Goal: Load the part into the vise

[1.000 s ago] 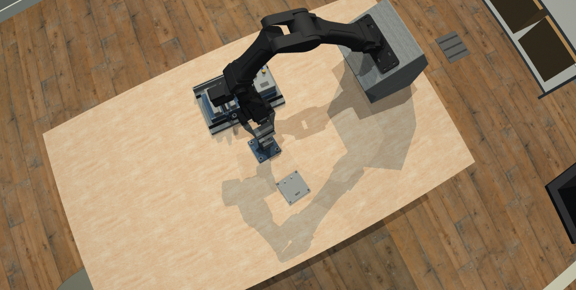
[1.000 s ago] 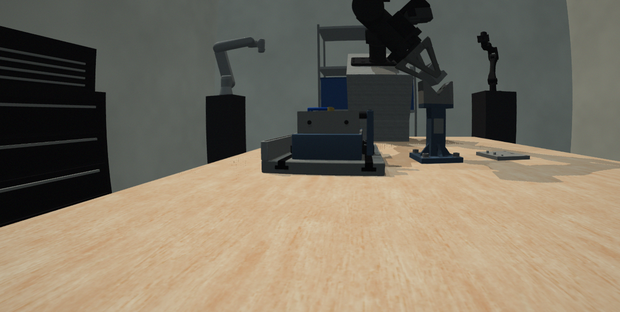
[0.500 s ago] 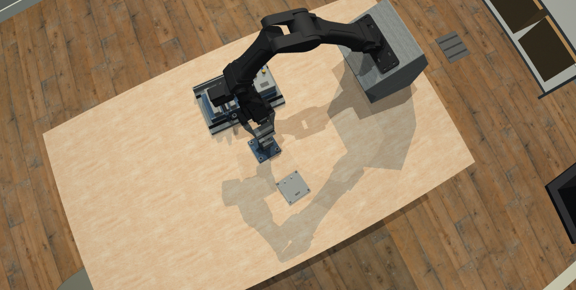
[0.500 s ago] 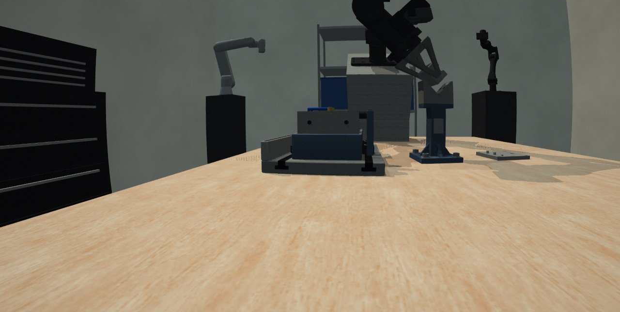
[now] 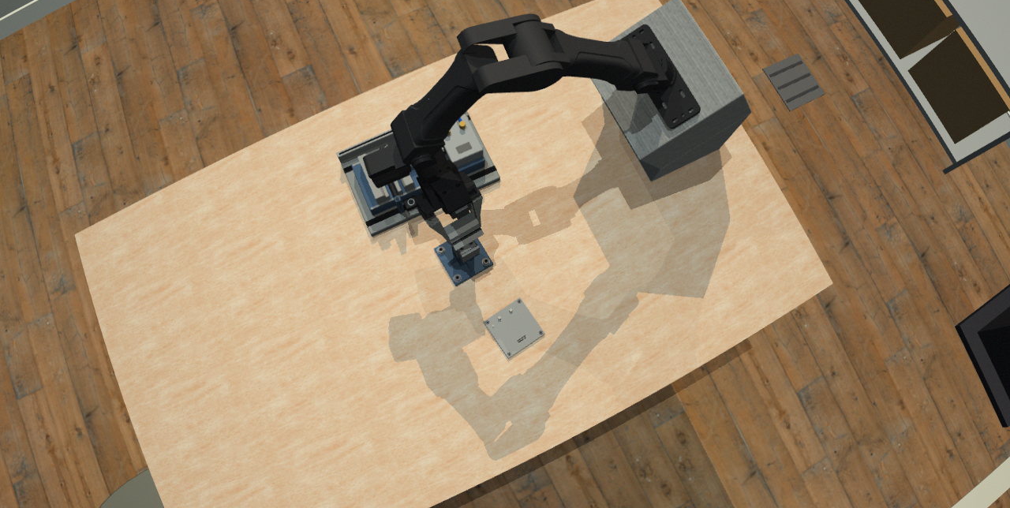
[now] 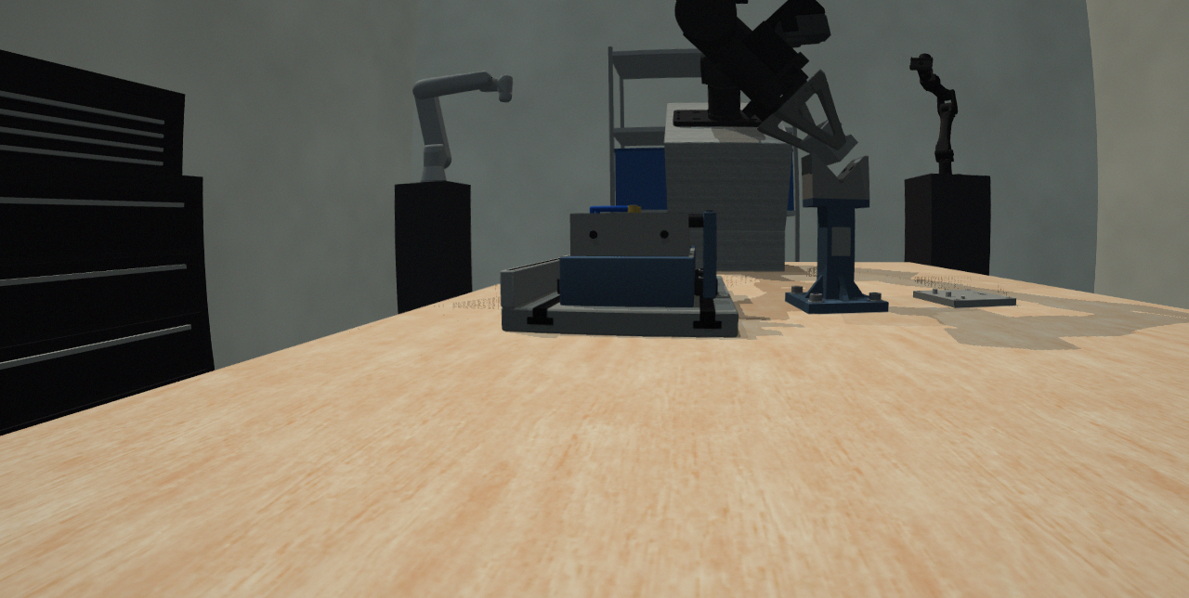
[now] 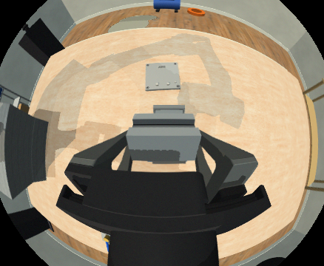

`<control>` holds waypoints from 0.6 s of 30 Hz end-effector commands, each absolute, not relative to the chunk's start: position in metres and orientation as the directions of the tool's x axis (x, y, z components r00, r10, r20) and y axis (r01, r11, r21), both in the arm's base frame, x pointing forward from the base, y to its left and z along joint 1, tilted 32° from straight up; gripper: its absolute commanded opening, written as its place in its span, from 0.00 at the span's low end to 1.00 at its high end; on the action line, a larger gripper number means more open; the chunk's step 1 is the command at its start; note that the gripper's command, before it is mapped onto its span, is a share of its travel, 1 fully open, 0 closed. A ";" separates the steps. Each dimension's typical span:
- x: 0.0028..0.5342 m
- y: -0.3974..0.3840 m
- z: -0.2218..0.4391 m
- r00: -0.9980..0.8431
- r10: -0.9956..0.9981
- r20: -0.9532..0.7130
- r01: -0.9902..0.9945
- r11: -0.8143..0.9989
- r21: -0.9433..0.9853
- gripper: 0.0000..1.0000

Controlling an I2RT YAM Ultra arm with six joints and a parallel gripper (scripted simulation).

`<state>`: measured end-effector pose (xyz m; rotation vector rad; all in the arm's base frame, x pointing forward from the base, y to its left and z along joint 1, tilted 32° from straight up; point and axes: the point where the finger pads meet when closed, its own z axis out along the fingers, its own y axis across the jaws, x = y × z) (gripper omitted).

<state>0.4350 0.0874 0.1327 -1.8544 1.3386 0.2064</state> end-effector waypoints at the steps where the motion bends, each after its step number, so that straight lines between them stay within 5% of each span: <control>1: 0.428 0.089 0.153 0.441 -0.697 -0.565 -0.836 -0.092 -0.540 0.00; 18: 0.429 0.093 0.149 0.442 -0.706 -0.554 -0.834 -0.096 -0.543 0.00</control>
